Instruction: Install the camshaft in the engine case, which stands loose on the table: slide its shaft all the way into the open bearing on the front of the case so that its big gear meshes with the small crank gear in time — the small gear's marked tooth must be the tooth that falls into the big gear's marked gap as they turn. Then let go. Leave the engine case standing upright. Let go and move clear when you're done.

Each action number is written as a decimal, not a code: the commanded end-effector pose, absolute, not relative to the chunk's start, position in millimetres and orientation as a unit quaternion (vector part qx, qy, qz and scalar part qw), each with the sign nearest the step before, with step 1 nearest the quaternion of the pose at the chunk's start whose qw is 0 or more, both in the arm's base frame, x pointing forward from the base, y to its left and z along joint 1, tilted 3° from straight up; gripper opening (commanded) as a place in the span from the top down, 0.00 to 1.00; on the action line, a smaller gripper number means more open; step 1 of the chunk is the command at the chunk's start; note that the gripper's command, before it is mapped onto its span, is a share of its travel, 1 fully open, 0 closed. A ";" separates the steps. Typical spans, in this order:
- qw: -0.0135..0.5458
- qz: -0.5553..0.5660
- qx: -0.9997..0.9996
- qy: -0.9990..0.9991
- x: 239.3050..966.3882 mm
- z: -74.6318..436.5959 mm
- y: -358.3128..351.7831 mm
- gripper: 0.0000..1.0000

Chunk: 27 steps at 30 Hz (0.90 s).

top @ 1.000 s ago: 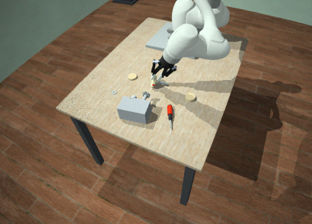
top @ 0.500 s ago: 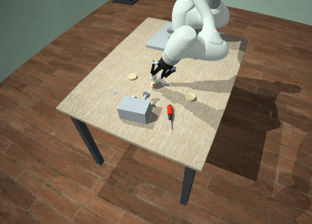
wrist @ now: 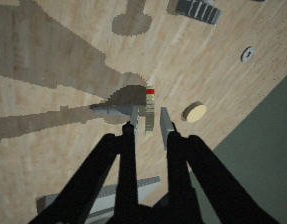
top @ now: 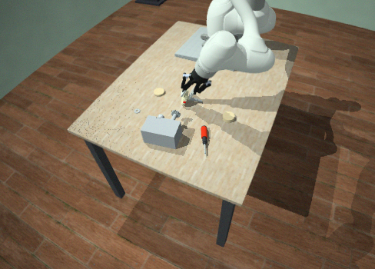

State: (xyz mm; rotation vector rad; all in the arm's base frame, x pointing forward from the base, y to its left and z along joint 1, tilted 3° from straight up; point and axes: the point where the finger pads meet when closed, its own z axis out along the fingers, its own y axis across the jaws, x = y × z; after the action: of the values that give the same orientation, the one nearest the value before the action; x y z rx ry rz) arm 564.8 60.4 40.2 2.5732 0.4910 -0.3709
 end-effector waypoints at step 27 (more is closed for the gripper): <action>0.245 -0.136 0.943 0.180 564.8 40.3 60.4 0.95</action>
State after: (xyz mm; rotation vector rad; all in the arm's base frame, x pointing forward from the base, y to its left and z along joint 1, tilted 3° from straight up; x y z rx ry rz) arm 564.8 60.4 40.3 2.5731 0.4910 -0.3708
